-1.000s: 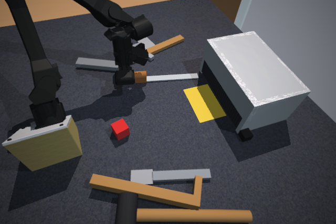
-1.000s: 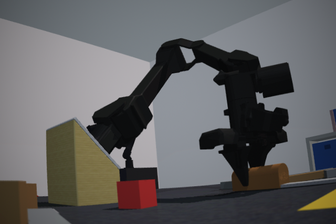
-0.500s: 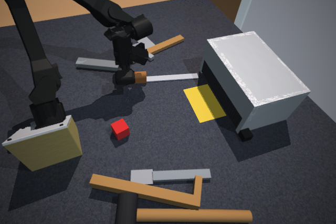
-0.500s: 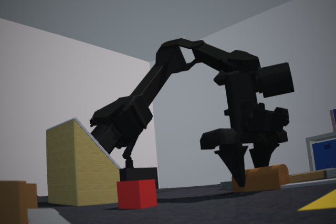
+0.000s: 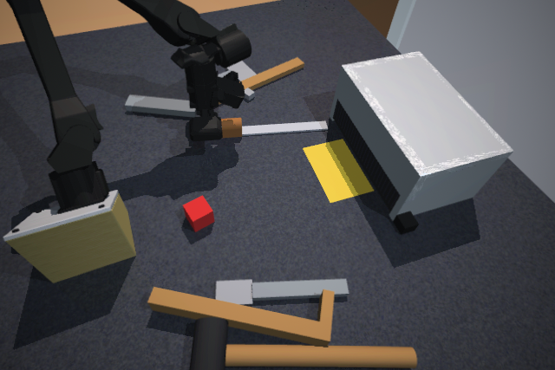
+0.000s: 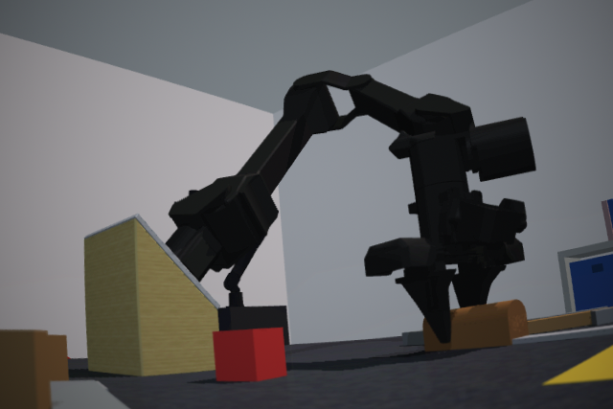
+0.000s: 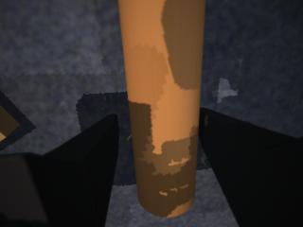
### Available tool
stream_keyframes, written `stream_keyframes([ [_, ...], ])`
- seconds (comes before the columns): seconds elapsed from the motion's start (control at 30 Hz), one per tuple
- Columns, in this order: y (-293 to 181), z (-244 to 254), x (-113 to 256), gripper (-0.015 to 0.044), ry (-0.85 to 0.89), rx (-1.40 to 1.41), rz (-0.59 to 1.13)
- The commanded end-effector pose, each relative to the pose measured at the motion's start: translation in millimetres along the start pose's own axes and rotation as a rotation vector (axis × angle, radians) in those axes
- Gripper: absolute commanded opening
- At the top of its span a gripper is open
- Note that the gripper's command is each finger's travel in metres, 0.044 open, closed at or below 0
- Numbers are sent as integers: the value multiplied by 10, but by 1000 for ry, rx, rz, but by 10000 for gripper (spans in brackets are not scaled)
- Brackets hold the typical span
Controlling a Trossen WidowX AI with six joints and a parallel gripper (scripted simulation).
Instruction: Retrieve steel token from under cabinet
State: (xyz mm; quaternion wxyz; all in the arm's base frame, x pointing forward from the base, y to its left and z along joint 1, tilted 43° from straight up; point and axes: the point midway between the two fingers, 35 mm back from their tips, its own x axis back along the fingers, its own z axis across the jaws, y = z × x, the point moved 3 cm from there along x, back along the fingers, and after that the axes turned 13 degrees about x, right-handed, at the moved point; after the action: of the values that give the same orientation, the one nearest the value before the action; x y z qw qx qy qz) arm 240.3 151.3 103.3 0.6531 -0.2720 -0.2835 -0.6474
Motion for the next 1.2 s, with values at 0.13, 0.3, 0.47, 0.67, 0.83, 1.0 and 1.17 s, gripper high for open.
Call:
stream_keyframes([
  [0.13,6,0,4,125,0,1,0],
  [0.3,6,0,4,52,0,1,0],
  [0.47,9,-1,4,0,0,0,0],
  [0.67,63,-16,4,0,-1,-12,0],
  [0.83,120,-33,3,0,-2,-22,0],
  [1.0,175,-49,3,0,-3,-29,0],
  [1.17,234,-67,3,0,-3,-35,0],
])
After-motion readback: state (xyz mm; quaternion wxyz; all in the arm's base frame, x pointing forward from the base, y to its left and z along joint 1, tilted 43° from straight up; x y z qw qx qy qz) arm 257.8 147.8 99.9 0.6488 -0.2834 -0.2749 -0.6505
